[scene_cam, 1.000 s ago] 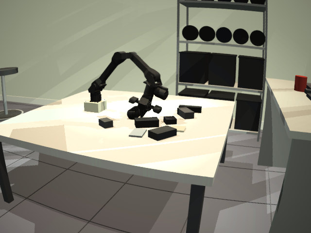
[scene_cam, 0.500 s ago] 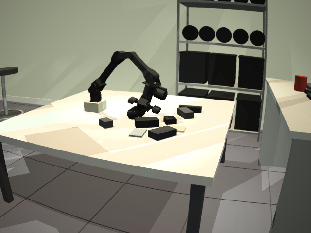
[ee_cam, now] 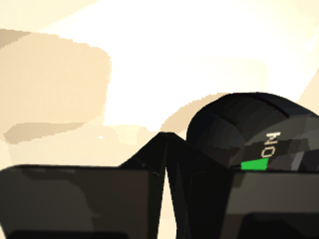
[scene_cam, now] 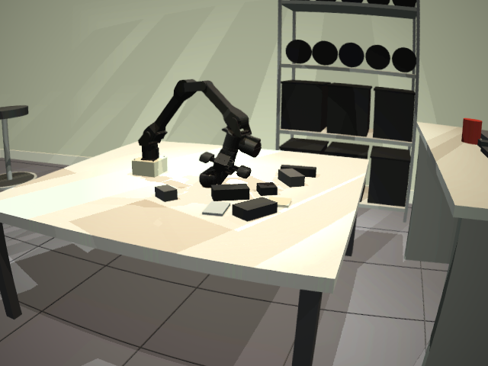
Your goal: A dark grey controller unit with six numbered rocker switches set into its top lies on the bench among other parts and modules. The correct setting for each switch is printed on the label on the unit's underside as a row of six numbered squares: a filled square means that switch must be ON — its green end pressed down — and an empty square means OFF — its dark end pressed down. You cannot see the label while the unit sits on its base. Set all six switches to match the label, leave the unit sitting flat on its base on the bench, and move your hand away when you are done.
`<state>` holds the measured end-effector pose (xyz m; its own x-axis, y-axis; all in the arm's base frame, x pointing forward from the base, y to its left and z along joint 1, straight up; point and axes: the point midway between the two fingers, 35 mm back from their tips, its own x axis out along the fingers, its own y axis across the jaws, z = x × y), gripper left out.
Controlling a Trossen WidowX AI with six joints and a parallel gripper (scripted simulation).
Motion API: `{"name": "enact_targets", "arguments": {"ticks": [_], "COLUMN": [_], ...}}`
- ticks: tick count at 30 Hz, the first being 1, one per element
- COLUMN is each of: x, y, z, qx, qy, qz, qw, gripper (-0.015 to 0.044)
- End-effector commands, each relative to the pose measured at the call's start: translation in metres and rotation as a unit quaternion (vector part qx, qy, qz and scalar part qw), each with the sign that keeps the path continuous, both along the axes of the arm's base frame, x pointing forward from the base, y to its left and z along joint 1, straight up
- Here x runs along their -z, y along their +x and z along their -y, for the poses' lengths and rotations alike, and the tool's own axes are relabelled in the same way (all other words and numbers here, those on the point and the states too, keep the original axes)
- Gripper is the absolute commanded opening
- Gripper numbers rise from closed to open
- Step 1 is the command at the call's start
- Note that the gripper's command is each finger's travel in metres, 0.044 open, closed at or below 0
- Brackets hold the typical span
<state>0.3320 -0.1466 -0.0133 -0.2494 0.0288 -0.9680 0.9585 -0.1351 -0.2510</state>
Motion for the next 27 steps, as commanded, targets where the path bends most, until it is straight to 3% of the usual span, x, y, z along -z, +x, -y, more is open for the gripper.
{"name": "enact_targets", "arguments": {"ticks": [1, 14, 21, 27], "x": [0.000, 0.001, -0.052, -0.054], "y": [-0.004, -0.019, 0.009, 0.000], "z": [0.000, -0.003, 0.001, 0.003], "qx": [-0.002, -0.002, -0.002, -0.002], "qy": [-0.001, -0.001, -0.002, -0.002], "qz": [-0.003, -0.003, -0.002, -0.003], "qw": [1.000, 1.000, 1.000, 1.000], "gripper": [0.0000, 0.0000, 0.0000, 0.0000]}}
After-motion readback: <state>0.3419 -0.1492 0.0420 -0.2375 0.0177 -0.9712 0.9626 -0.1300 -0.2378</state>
